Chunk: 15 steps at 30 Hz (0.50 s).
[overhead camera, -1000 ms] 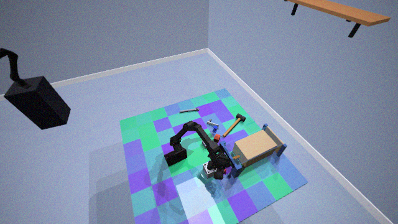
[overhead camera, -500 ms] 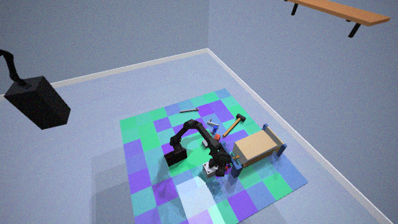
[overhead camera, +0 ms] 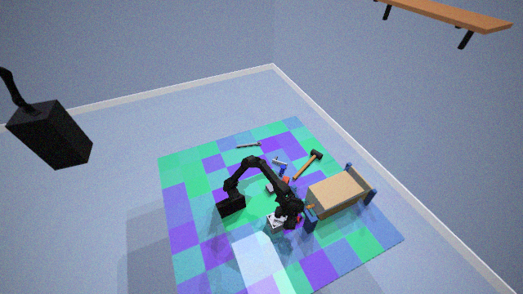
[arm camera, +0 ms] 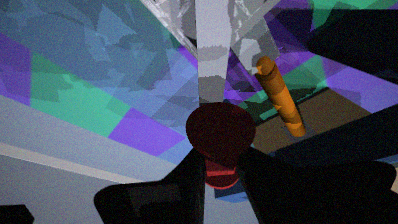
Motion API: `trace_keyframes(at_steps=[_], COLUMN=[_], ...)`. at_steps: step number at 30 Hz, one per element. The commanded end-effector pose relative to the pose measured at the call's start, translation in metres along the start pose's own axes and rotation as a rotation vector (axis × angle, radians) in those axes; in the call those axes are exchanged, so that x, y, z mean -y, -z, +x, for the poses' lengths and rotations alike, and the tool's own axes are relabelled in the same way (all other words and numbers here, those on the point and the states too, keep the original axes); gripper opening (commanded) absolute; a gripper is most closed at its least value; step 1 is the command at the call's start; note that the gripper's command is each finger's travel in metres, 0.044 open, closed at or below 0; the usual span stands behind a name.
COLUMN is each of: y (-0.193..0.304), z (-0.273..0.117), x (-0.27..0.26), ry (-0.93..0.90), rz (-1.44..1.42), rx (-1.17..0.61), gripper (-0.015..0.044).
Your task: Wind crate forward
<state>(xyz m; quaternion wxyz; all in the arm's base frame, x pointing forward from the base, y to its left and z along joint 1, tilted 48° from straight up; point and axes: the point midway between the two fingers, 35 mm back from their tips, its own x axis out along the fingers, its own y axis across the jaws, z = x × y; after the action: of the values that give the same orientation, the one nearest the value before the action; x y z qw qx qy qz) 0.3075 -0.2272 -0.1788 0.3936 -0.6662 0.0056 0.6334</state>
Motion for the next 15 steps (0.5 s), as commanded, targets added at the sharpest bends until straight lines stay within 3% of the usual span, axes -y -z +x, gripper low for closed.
trace_keyframes(at_steps=[1,15], y=[-0.005,-0.009], z=[0.004,0.002], x=[0.024,0.039], ry=[0.042,0.043], rz=[-0.004,-0.004], rx=[0.023,0.024], gripper=[0.0000,0.0000])
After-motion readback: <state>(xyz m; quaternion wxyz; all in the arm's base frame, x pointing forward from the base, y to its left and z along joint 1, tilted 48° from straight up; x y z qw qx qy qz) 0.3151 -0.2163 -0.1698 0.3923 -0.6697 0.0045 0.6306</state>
